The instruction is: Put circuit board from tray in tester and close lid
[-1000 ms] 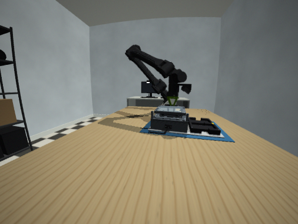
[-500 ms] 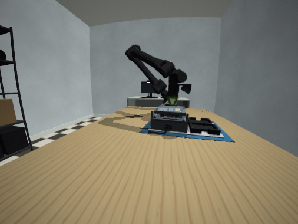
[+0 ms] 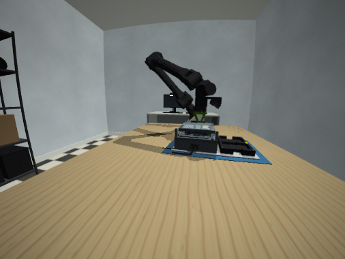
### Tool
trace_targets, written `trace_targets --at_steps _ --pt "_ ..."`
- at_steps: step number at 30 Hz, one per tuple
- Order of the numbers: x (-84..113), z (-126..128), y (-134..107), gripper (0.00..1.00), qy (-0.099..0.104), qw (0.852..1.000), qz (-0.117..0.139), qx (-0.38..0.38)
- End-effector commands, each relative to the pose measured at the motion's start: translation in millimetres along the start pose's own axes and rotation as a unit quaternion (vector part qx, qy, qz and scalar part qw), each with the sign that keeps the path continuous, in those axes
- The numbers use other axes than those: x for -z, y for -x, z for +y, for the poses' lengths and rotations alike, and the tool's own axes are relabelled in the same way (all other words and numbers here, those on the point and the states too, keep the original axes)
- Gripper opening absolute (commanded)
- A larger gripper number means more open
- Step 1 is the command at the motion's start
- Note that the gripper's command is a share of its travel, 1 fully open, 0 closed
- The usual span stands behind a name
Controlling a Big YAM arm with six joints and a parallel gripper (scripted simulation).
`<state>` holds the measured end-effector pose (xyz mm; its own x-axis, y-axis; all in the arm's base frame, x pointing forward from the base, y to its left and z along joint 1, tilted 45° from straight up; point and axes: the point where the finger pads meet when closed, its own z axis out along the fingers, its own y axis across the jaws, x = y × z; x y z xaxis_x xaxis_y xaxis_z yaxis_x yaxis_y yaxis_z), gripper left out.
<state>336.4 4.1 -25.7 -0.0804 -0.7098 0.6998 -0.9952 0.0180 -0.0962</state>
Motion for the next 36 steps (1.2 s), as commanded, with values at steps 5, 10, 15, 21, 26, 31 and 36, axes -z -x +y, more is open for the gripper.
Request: trace_targets --at_steps 5,10,15,21,26,31,36 --pt "-15.8 -5.7 0.7 0.00 0.011 1.000 -0.005 -0.005" --pt "-17.1 -4.7 0.5 0.00 0.012 1.000 -0.004 -0.004" --pt "-19.4 -3.5 0.4 0.00 0.012 1.000 -0.004 -0.004" --pt "-18.9 -5.3 0.6 0.00 0.011 1.000 -0.005 -0.005" --pt "-18.7 -5.8 0.6 0.00 0.011 1.000 -0.005 -0.005" --pt "-18.5 -6.2 0.7 0.00 0.011 1.000 -0.005 -0.006" --pt "-18.4 -6.4 0.7 0.00 0.011 1.000 -0.005 -0.006"
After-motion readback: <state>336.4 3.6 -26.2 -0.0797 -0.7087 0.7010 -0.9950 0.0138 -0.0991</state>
